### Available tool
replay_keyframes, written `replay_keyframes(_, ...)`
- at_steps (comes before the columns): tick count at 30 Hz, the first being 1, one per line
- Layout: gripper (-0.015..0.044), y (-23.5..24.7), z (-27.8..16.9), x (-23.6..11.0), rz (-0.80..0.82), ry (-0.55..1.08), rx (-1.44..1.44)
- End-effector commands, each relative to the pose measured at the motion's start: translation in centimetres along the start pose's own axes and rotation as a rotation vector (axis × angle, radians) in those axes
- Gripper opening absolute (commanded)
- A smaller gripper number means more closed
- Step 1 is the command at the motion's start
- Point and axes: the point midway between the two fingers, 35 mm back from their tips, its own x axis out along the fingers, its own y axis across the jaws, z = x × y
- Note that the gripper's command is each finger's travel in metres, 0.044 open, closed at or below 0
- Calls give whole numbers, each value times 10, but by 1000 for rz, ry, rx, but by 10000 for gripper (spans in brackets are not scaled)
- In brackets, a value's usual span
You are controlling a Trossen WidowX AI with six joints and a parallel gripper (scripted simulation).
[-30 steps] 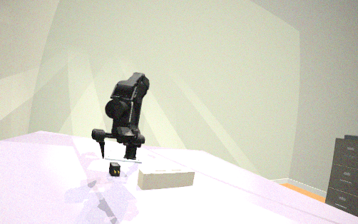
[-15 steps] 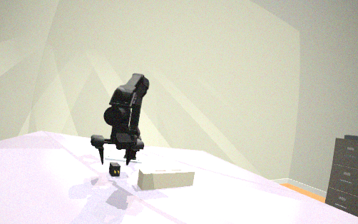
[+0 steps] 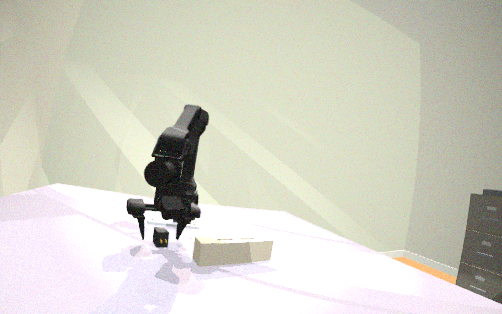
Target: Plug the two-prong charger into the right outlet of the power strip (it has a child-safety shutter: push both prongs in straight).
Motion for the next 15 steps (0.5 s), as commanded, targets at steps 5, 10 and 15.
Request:
replay_keyframes(5, 335, 0, 0, 1, 0, 1, 0)
replay_keyframes(10, 204, 0, 0, 1, 0, 1, 0)
replay_keyframes(15, 112, 0, 0, 1, 0, 1, 0)
